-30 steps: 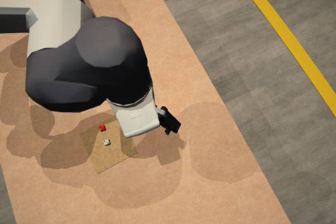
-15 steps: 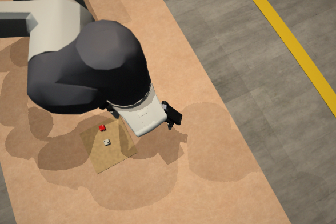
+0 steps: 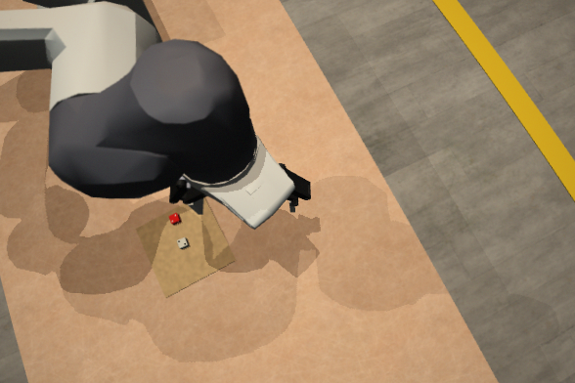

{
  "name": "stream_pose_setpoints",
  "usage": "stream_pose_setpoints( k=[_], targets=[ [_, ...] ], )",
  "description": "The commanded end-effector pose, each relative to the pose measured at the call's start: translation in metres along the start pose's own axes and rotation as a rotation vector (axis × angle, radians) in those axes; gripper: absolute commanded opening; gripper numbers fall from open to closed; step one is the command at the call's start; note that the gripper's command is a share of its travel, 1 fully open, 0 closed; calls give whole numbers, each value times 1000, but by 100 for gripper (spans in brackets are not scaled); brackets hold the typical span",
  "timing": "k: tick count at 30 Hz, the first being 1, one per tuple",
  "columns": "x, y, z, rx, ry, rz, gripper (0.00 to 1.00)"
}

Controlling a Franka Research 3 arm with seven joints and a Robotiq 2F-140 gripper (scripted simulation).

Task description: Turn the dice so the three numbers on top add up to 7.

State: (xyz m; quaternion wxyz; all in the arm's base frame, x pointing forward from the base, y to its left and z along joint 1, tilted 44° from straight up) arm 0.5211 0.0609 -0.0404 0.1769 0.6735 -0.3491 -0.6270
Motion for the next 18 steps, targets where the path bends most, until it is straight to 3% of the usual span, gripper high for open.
stream_pose_setpoints(
  k=[1, 2, 18],
  targets=[
    [3, 1, 1, -147, -8, 4, 100],
    [3, 1, 1, -147, -8, 4, 19],
    [3, 1, 1, -147, -8, 4, 19]
  ],
)
Point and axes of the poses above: the point where the finger pads meet when closed, its own x axis out along the fingers, its own y axis across the jaws, z = x × y, the point moved 10 cm from there along -x, back along the fingers, and after that the axes turned 14 degrees about -x, right-handed, at the moved point
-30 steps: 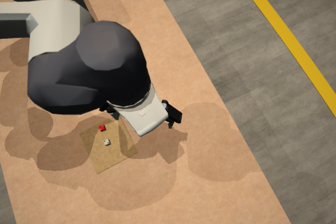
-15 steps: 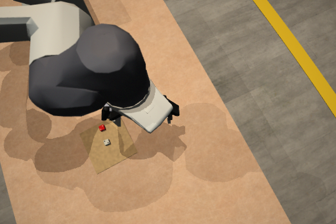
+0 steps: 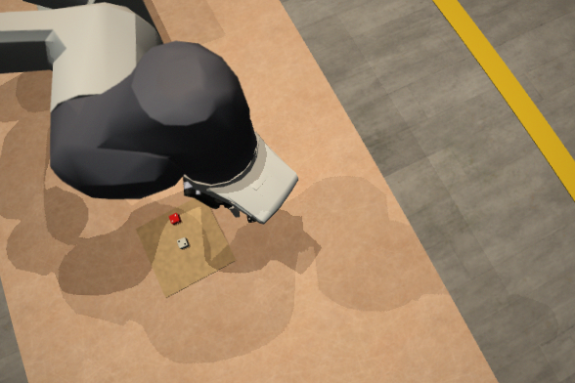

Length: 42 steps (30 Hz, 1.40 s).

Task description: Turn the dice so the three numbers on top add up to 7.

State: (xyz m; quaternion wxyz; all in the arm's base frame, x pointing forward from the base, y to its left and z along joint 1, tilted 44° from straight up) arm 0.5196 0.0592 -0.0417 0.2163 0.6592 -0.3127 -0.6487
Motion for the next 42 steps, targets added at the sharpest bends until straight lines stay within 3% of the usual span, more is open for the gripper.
stream_pose_setpoints(
  k=[1, 29, 42],
  targets=[
    [1, 0, -1, -28, -1, 2, 19],
    [3, 0, -1, -28, -1, 2, 19],
    [17, 0, -1, -28, -1, 2, 19]
  ],
)
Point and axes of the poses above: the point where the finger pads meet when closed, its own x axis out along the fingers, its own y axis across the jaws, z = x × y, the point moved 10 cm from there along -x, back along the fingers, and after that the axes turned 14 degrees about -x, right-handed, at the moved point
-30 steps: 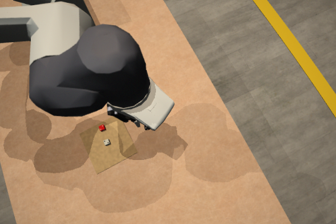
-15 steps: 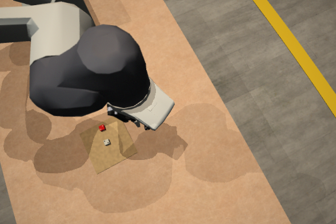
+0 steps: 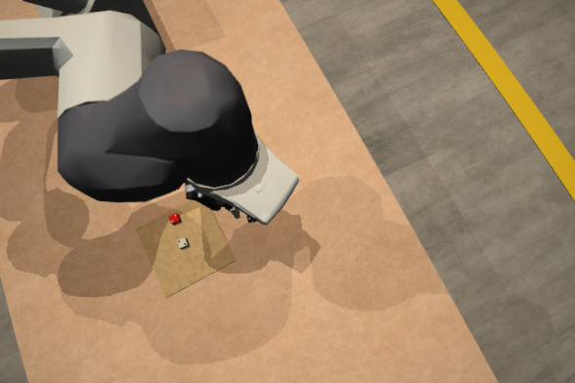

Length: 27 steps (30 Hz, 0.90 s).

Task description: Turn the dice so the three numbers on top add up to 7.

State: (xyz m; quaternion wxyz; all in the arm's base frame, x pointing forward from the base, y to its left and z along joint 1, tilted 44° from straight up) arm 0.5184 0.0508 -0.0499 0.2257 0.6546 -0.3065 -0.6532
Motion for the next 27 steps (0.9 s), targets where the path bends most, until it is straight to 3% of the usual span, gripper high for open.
stream_pose_setpoints(
  k=[1, 27],
  targets=[
    [6, 0, -2, -3, 2, -3, 19],
    [37, 0, -2, -3, 2, -3, 19]
  ],
)
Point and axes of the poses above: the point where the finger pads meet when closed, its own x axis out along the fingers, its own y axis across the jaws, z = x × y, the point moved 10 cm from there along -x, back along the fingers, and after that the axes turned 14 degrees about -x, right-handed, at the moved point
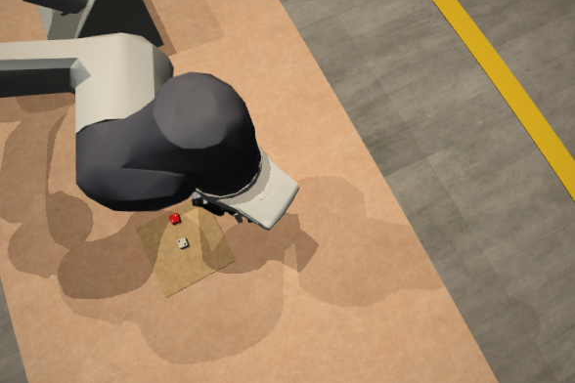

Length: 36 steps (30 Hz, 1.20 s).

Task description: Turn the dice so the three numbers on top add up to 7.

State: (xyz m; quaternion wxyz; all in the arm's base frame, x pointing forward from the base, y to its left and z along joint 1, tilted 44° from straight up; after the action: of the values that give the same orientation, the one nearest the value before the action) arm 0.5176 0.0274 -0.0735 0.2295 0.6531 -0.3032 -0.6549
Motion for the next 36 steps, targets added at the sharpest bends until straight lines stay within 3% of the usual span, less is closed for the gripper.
stream_pose_setpoints(
  k=[1, 36],
  targets=[
    [4, 0, -2, 8, 3, -4, 19],
    [8, 0, -2, 8, 3, -4, 19]
  ],
)
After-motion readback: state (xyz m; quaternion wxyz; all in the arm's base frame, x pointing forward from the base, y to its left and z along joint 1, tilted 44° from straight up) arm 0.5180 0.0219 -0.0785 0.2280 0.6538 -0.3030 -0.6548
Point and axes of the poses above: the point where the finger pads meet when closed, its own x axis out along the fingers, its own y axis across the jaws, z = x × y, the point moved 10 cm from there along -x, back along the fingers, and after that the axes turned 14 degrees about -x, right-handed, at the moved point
